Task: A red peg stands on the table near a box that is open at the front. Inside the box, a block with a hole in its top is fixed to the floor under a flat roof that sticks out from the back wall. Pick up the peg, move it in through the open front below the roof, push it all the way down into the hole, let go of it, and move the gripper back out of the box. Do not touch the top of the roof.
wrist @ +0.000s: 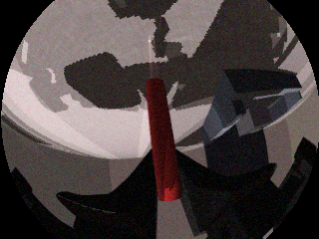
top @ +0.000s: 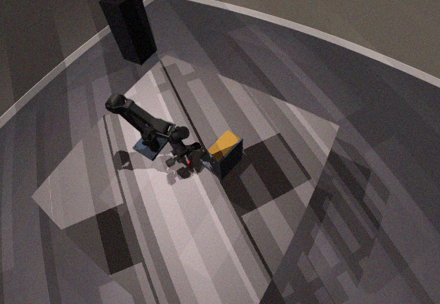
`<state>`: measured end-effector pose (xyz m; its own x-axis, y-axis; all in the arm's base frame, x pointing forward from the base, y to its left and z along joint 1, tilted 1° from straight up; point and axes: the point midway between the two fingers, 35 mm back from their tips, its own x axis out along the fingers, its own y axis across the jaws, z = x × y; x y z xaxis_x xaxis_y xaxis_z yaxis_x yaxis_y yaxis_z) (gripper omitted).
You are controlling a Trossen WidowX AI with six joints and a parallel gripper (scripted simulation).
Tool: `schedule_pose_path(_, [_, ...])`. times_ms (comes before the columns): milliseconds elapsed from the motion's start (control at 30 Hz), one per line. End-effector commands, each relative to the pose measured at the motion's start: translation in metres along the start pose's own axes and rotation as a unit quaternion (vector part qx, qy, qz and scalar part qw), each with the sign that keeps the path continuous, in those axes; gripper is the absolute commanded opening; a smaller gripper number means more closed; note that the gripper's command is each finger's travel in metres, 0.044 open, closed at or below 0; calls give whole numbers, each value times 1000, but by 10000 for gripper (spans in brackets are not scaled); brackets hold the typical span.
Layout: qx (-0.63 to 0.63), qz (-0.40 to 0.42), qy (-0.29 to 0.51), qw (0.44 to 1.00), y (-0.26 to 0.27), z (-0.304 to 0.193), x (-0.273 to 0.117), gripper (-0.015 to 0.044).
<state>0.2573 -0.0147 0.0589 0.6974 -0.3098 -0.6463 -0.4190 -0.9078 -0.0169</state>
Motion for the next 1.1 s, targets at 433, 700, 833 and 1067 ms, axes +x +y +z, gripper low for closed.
schedule_pose_path(433, [1,1,0,1000,-2,-20,-14,0])
schedule_pose_path(700, [2,2,-1,1000,-2,-33,-25,0])
schedule_pose_path(833, [2,2,-1,1000,-1,-39,-30,0])
schedule_pose_path(1067, [2,2,-1,1000,-2,-41,-32,0])
